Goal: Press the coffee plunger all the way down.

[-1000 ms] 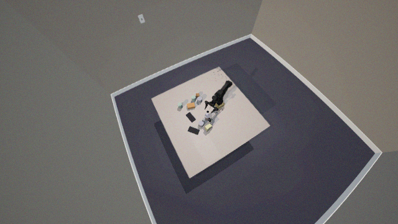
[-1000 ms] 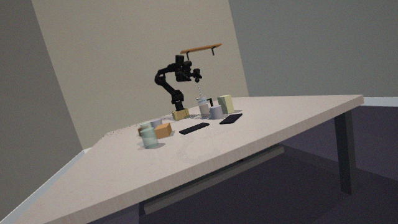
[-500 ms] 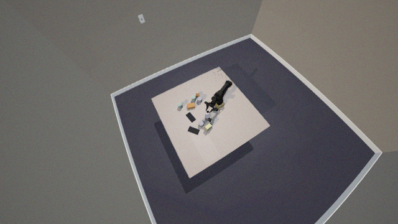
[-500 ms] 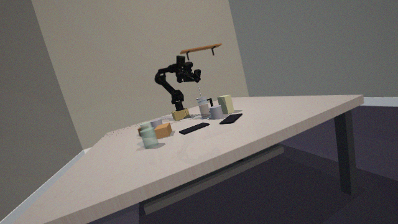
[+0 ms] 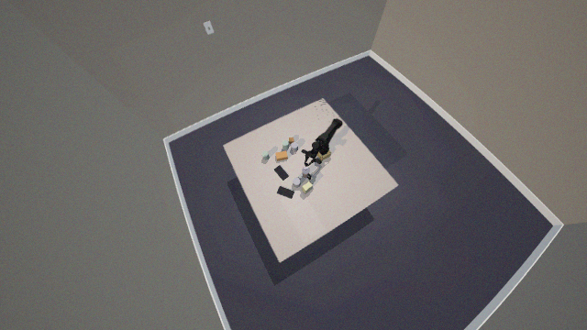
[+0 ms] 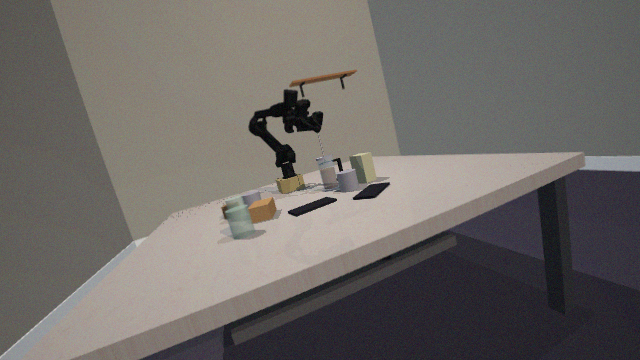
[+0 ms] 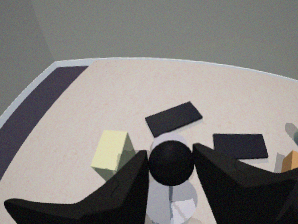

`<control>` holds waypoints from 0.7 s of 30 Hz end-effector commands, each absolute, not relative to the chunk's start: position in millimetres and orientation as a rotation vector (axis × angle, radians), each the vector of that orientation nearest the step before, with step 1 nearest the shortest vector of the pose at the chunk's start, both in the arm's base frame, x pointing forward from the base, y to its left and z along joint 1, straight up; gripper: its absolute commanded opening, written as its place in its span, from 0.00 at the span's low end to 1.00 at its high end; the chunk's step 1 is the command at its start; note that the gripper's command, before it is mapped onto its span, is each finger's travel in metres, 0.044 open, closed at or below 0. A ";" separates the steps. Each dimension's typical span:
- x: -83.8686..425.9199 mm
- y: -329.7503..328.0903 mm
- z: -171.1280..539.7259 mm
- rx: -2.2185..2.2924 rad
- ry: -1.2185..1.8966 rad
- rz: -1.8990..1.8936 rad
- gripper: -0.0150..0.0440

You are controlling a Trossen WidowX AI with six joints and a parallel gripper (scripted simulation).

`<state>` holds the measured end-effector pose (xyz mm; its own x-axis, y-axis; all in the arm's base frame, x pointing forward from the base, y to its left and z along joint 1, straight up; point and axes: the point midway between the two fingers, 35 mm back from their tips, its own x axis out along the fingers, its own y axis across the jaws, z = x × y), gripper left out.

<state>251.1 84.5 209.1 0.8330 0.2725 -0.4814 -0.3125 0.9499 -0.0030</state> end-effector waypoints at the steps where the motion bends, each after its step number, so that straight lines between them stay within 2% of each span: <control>1: 252.2 84.9 204.0 -0.086 0.498 0.312 0.45; 21: 258.3 86.7 171.6 -0.086 0.498 0.312 0.45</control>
